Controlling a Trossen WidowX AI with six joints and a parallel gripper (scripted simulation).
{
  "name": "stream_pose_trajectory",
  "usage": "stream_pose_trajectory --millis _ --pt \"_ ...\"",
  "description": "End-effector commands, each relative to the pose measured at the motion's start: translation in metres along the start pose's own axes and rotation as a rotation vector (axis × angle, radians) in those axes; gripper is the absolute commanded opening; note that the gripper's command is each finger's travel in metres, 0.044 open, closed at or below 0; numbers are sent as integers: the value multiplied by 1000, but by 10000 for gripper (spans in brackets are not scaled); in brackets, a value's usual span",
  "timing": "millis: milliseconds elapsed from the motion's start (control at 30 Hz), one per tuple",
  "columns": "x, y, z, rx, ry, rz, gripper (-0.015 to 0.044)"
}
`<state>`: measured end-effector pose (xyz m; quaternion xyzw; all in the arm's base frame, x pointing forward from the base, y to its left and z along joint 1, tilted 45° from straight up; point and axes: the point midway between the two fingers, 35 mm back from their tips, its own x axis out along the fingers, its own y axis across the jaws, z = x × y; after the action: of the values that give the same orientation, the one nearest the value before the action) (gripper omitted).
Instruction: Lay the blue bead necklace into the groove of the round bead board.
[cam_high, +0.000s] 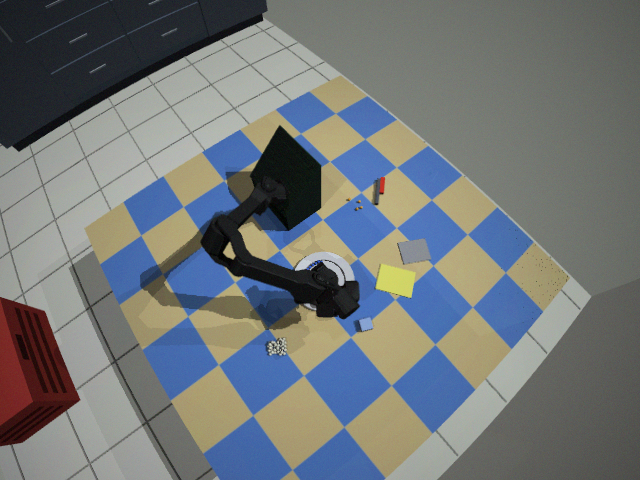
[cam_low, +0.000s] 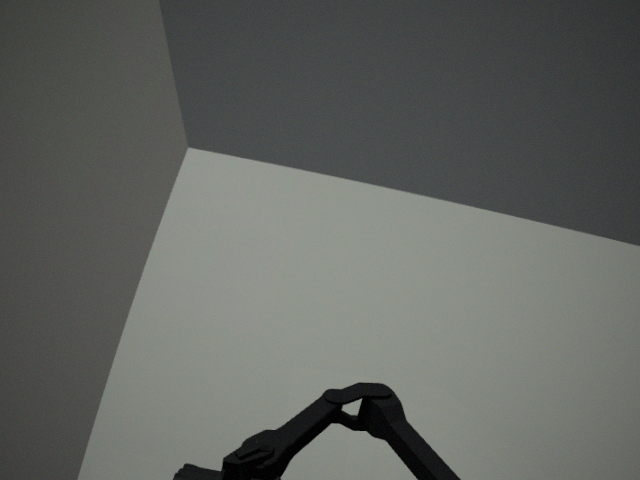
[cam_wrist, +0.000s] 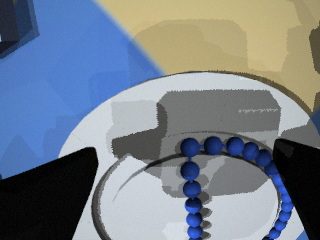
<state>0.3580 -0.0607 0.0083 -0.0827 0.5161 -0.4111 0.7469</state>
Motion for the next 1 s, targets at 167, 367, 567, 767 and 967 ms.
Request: stream_pose_trajectory --millis 167,367,567,767,967 --pt "0 -1 0 4 0 -3 440" --pt "-4 0 -2 -2 1 -2 387" --pt "-33 -1 -12 -41 1 -1 230" --pt "-18 -1 -12 -41 1 -2 120" --pt "-22 0 -11 -35 -2 3 120"
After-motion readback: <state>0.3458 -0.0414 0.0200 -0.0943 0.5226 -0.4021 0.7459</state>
